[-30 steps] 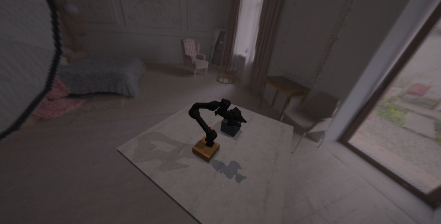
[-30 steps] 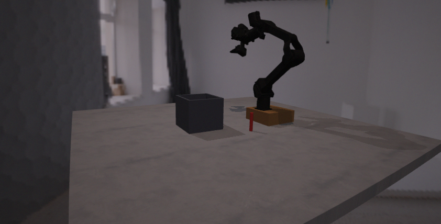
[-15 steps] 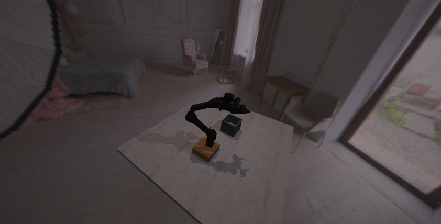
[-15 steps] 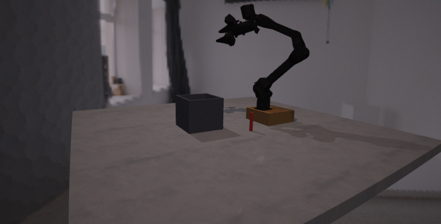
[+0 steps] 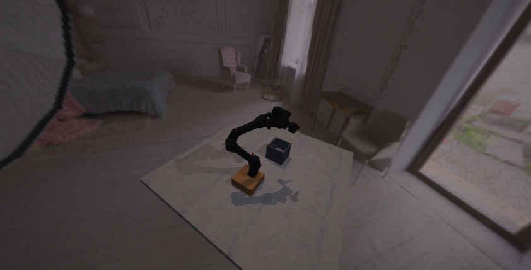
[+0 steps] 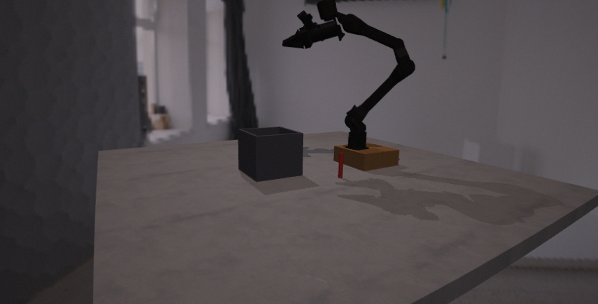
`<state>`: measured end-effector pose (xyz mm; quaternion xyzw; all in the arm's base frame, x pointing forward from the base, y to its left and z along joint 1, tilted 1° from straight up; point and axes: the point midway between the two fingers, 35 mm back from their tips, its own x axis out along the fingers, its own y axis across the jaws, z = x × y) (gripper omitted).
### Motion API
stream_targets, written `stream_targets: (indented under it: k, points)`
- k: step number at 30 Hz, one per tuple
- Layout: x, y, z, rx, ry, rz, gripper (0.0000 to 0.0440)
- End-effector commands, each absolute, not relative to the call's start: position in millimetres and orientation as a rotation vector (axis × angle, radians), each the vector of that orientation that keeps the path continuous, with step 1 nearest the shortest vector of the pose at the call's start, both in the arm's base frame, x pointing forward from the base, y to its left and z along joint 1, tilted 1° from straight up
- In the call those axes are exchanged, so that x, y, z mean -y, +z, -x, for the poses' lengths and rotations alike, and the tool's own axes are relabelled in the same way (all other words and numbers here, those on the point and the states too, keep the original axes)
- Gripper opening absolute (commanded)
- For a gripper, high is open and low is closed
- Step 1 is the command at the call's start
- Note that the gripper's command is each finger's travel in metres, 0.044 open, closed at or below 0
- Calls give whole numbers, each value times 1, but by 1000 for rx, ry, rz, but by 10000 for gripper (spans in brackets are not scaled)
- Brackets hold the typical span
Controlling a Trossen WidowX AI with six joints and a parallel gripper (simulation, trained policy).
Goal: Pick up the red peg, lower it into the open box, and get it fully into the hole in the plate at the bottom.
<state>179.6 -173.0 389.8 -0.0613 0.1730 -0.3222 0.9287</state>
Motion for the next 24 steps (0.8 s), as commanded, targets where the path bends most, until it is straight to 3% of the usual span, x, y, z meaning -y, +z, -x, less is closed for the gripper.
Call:
stream_targets:
  k: [1,24]
  points:
    - [165,389,-194,-339,-615,46,440]
    - [69,355,-263,-445,-307,-525,440]
